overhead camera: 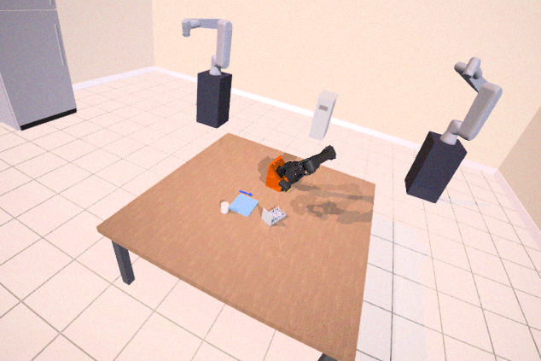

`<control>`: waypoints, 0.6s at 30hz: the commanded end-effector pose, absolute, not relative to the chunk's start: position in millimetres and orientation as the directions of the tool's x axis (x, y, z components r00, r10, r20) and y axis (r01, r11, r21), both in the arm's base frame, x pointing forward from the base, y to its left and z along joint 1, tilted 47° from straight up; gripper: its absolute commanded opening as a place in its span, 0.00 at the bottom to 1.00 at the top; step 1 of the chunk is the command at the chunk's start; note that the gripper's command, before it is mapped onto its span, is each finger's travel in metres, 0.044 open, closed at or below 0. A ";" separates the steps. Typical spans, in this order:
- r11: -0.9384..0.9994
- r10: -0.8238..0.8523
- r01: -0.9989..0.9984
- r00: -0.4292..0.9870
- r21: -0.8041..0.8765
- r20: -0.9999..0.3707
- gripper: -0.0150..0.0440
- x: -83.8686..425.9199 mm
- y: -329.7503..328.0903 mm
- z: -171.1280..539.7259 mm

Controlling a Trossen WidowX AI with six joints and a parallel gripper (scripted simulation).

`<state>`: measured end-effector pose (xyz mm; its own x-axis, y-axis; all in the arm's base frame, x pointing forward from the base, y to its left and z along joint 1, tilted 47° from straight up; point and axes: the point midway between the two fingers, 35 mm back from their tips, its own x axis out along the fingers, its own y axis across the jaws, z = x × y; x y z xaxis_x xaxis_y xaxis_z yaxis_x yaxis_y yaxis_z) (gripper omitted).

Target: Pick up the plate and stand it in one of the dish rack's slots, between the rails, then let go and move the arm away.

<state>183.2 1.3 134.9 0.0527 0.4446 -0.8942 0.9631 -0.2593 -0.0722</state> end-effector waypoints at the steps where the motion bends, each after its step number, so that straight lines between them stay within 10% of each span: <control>1: -0.213 0.369 0.976 0.035 -0.049 -0.929 0.25 181.5 1.5 123.6; 18: -0.003 0.061 0.998 0.061 0.061 -0.996 0.25 188.2 0.9 88.9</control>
